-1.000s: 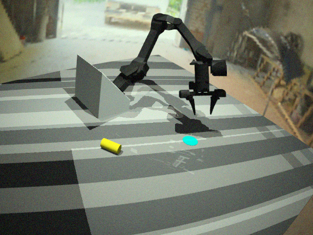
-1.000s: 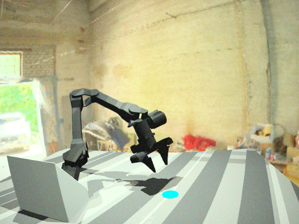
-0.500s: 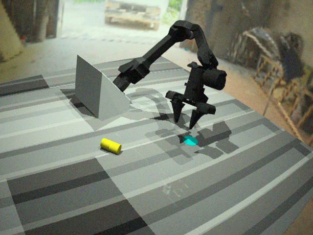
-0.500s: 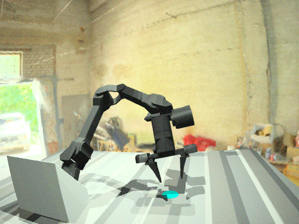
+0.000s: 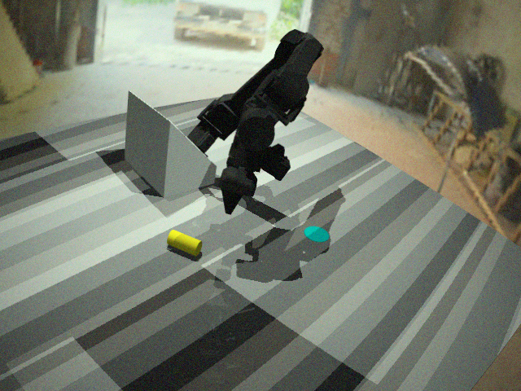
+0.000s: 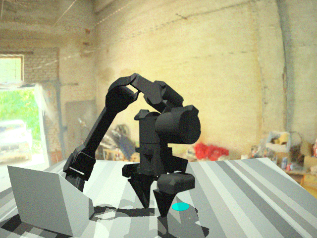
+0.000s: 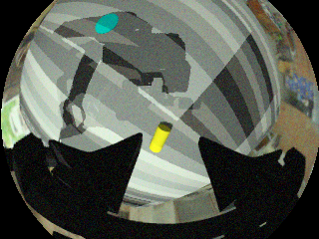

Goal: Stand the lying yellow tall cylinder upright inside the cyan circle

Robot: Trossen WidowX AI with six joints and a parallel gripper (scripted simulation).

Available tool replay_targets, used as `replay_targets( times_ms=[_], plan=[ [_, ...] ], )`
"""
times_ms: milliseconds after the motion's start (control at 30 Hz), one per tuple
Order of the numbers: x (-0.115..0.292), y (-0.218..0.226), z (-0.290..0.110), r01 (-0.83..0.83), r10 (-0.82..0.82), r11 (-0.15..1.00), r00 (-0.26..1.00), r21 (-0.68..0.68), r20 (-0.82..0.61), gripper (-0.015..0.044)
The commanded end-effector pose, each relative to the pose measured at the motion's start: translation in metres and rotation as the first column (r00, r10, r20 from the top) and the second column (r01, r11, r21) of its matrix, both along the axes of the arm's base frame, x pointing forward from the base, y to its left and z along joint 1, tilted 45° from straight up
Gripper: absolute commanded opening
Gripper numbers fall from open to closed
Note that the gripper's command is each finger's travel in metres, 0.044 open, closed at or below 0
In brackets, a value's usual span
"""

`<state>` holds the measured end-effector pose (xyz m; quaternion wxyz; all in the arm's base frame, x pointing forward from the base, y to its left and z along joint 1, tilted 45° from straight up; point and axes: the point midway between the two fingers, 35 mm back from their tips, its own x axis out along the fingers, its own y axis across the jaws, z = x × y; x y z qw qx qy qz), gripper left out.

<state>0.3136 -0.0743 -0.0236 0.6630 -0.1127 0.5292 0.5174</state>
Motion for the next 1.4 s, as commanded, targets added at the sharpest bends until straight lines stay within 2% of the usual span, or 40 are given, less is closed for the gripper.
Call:
replay_targets(
  times_ms=[0, 100, 267, 567, 767, 1033, 1367],
  plan=[
    [-0.019, -0.03, -0.024, 0.156, -0.146, 0.986, 0.979, 0.062, -0.145, 0.0309],
    [-0.029, -0.043, -0.034, 0.225, -0.204, 0.971, 0.957, 0.084, -0.208, 0.0309],
    [-0.031, -0.044, -0.038, 0.238, -0.215, 0.967, 0.952, 0.088, -0.22, 0.0309],
    [-0.042, 0.026, -0.111, 0.238, -0.214, 0.967, 0.952, 0.091, -0.22, 0.0309],
    [-0.044, 0.031, -0.116, 0.238, -0.214, 0.967, 0.952, 0.092, -0.22, 0.0309],
    [-0.044, 0.031, -0.116, 0.238, -0.214, 0.967, 0.952, 0.092, -0.22, 0.0105],
    [-0.041, 0.024, -0.112, 0.273, -0.252, 0.96, 0.941, 0.066, -0.223, 0.0105]
  ],
)
